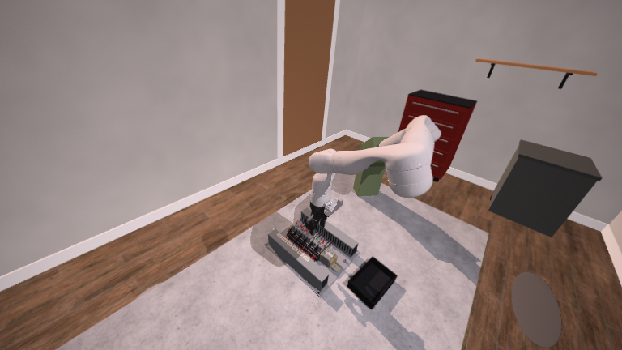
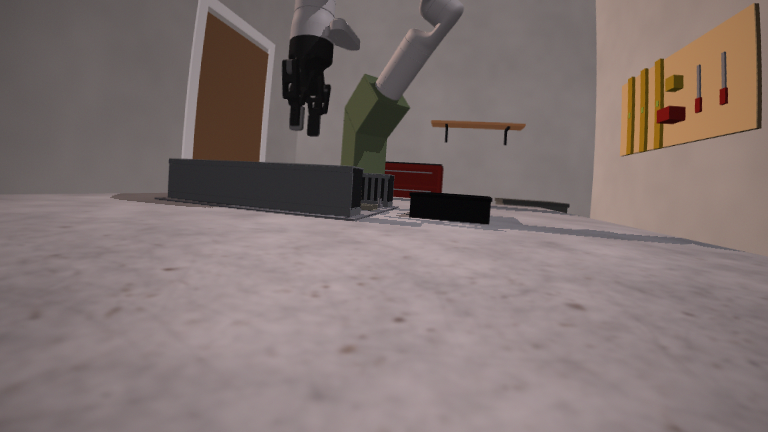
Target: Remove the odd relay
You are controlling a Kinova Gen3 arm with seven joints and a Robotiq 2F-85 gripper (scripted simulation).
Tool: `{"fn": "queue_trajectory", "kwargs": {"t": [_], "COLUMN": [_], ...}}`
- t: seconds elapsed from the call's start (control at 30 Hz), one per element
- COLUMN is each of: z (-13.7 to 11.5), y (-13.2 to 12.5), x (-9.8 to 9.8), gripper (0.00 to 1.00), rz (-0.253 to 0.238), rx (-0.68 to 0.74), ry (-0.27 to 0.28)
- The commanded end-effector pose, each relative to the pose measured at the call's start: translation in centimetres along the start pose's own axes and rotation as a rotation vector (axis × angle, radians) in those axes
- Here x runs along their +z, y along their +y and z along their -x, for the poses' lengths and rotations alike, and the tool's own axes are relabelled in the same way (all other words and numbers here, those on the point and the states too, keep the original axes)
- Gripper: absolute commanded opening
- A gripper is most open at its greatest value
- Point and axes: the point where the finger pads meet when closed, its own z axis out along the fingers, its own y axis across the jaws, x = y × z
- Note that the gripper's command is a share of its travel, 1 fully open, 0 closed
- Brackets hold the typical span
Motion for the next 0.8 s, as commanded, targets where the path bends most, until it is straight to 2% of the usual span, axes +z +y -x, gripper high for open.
{"fn": "queue_trajectory", "kwargs": {"t": [0.0, 0.77], "z": [0.08, 0.17], "y": [0.22, 0.44], "x": [-0.05, 0.25], "gripper": [0.61, 0.61], "rz": [0.008, 0.008], "rx": [0.013, 0.013], "ry": [-0.007, -0.007]}}
